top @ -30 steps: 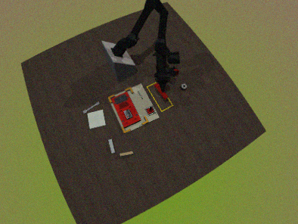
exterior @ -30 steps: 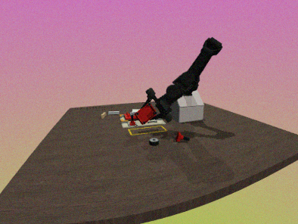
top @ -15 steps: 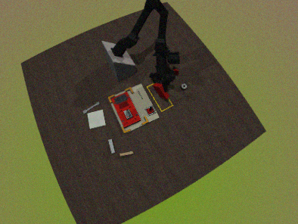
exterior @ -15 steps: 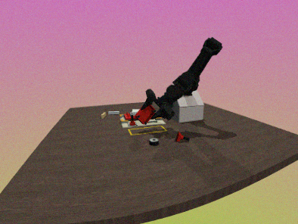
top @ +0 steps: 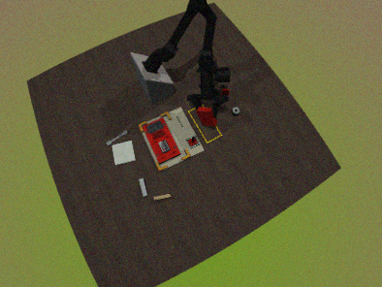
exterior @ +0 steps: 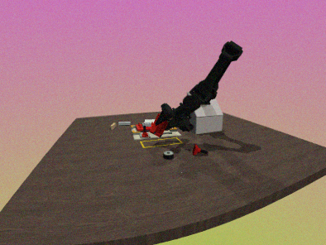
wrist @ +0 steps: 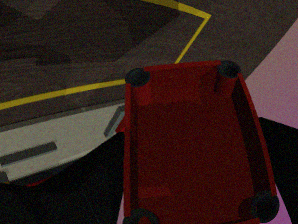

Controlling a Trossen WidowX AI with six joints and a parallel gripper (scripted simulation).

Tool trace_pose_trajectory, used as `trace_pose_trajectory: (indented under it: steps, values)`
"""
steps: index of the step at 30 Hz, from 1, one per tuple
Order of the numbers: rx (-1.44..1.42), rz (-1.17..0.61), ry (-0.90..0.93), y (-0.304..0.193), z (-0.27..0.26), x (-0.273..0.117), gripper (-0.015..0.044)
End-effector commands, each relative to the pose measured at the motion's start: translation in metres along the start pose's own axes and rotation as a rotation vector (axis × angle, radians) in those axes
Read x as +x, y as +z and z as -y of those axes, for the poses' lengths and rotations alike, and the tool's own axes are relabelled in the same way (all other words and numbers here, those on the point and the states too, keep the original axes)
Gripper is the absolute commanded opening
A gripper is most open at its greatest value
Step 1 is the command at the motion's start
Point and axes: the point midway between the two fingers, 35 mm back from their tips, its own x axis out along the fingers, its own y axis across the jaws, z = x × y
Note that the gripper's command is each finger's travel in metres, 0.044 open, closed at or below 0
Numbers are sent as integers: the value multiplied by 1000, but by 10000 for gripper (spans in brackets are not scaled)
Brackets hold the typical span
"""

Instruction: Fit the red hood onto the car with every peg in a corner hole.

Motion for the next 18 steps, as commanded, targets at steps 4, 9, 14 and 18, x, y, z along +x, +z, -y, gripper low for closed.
trace_pose_trajectory:
  steps: [4, 9, 14, 18]
  values:
    - [-255, -6, 1, 7, -7, 4, 0]
    - [-423, -5, 2, 16, -14, 7, 0]
    - [-585, -5, 3, 27, -24, 12, 0]
    - [-664, -4, 3, 37, -32, 15, 0]
